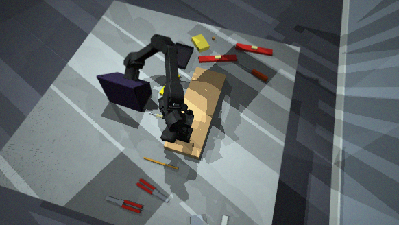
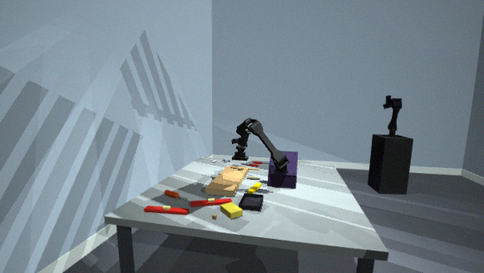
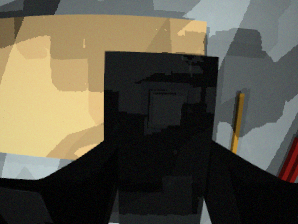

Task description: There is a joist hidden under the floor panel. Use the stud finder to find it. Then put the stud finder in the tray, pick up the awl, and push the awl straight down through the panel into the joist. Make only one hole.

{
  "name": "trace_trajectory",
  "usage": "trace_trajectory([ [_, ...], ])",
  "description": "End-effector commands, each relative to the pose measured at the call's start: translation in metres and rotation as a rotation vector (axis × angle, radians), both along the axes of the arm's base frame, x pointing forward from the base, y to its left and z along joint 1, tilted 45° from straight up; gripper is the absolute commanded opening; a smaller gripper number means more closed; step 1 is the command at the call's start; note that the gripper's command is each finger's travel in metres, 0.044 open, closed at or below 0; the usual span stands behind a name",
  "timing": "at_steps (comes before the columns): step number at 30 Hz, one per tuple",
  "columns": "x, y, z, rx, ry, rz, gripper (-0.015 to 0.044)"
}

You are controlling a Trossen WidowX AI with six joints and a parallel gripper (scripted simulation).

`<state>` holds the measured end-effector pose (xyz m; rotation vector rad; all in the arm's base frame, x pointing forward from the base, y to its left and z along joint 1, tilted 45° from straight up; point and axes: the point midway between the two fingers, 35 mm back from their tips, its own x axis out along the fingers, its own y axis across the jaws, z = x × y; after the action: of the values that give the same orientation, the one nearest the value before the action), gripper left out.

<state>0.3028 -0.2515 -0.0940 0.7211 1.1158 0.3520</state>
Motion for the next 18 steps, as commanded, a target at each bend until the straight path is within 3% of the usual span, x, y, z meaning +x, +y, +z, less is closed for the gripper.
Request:
trace_trajectory([
  [1, 0.018, -0.003, 0.003, 0.006, -0.001, -0.013, 0.0],
  [18, 0.026, 0.012, -0.014, 0.007, 0.0, -0.015, 0.0],
])
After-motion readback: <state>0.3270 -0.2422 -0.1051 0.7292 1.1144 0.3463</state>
